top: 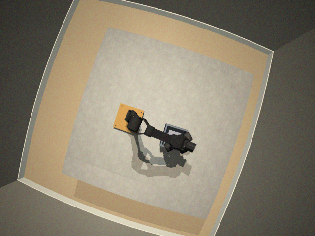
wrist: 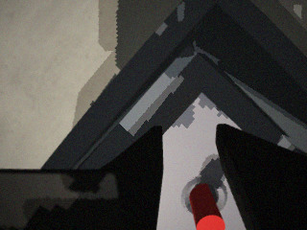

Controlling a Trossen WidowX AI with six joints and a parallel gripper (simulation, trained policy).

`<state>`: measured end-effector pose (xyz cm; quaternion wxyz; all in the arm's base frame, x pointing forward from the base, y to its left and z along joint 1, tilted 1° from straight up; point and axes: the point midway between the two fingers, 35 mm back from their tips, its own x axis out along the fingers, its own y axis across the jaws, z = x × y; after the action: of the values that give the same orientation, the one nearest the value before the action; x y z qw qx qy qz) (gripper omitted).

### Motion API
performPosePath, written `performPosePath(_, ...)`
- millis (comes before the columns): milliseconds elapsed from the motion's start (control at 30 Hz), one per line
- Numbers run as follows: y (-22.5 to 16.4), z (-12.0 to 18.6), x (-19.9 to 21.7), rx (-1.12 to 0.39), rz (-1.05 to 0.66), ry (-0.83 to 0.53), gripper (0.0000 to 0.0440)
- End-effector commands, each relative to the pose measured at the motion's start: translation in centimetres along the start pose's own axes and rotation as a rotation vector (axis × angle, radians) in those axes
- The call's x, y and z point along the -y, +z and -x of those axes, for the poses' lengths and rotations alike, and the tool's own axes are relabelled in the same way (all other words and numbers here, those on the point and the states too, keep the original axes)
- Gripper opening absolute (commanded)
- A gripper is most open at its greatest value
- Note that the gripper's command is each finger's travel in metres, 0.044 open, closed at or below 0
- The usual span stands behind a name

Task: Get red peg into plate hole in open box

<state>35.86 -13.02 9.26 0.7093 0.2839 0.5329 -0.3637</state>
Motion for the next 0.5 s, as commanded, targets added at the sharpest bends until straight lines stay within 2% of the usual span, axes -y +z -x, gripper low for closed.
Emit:
performPosePath(0, 0.6, -0.2, -0.1, -0.013, 0.011, -0.001, 0.0123)
performPosePath(467, 2.8, -1.3, 0.9, -0.055, 0.022, -0.025, 0.0100)
